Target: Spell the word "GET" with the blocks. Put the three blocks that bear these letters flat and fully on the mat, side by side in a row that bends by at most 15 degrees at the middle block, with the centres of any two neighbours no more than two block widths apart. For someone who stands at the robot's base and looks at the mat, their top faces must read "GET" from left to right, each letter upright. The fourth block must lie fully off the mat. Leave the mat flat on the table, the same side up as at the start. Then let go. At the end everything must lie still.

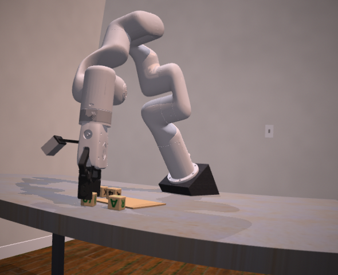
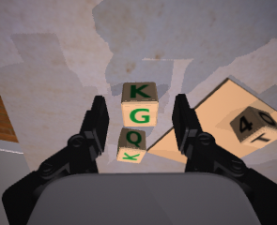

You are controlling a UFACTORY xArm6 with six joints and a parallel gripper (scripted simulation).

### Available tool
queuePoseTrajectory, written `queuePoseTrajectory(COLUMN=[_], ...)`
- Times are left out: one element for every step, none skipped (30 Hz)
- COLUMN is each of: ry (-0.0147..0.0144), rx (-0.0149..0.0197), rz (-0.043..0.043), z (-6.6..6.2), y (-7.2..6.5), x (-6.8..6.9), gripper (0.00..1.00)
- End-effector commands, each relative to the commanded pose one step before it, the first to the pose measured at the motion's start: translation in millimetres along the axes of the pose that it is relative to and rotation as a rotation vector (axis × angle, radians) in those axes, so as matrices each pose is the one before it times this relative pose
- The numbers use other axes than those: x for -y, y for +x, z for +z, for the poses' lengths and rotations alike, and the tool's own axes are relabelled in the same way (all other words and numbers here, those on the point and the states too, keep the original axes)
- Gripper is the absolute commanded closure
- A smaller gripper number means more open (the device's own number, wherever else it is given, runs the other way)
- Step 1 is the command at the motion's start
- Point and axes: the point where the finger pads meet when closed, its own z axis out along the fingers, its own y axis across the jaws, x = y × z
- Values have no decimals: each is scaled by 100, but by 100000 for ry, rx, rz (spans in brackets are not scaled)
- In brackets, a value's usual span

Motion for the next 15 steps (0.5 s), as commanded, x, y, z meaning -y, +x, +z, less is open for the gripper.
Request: queuePoseTrajectory(ry=[402, 0, 0, 0, 0, 0, 0, 0, 0, 0, 0, 0, 0, 0, 0], rx=[-153, 2, 0, -1, 0, 0, 0, 1, 1, 1, 1, 0, 0, 0, 0], rz=[58, 0, 0, 0, 0, 0, 0, 0, 0, 0, 0, 0, 0, 0, 0], z=[506, 161, 141, 119, 0, 0, 98, 76, 55, 36, 20, 8, 1, 0, 0], y=[75, 0, 0, 0, 0, 0, 0, 0, 0, 0, 0, 0, 0, 0, 0], x=[163, -1, 0, 0, 0, 0, 0, 0, 0, 0, 0, 0, 0, 0, 0], gripper=[31, 31, 31, 31, 31, 31, 31, 31, 31, 31, 31, 31, 31, 31, 31])
